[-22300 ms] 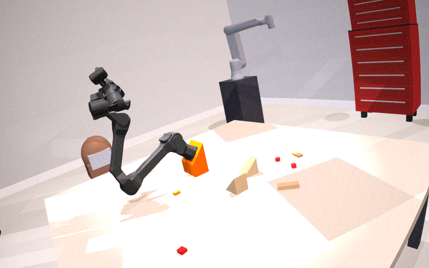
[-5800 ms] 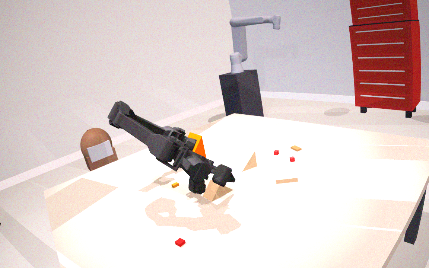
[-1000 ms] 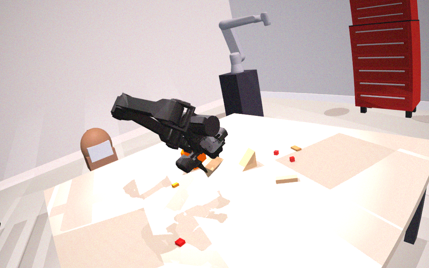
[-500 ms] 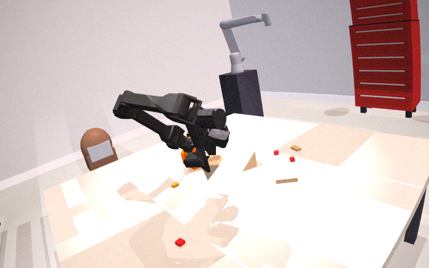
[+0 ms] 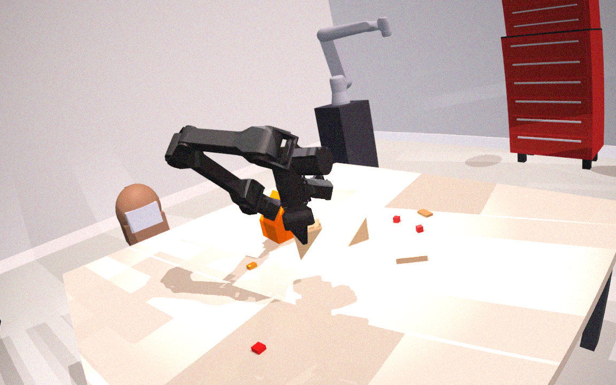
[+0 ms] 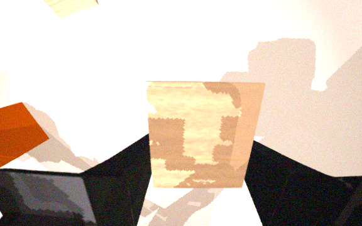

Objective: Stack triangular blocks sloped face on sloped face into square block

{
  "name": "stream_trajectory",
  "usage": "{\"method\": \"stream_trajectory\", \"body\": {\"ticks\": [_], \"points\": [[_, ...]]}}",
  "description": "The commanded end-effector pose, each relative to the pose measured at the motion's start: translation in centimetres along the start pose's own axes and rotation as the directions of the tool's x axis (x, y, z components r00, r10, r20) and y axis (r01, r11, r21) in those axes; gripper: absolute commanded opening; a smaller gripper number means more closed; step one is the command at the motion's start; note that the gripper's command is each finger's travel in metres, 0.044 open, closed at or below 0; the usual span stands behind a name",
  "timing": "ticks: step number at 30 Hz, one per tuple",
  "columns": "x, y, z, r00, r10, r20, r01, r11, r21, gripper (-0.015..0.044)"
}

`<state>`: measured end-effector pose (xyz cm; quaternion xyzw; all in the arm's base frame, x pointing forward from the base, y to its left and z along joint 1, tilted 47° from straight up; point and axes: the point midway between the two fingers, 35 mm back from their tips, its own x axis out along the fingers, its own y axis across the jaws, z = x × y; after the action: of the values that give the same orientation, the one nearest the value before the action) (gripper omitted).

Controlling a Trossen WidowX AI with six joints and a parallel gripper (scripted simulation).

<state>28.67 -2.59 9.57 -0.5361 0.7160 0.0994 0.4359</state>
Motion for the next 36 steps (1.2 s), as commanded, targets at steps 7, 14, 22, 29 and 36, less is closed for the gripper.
{"method": "stream_trajectory", "body": {"ticks": [7, 14, 22, 29, 36], "points": [[-0.3, -0.1, 0.3, 0.997, -0.063, -0.049, 0.048, 0.964, -0.26, 0.0], [-0.7, 0.7, 1.1, 0.997, -0.062, -0.04, 0.05, 0.964, -0.261, 0.0], [-1.9, 3.5, 3.5, 0.998, -0.058, -0.019, 0.051, 0.963, -0.264, 0.0], [-2.8, 6.3, 5.3, 0.999, -0.052, -0.013, 0.047, 0.962, -0.268, 0.0], [-3.7, 9.3, 6.6, 0.999, -0.049, -0.016, 0.043, 0.962, -0.269, 0.0]]}}
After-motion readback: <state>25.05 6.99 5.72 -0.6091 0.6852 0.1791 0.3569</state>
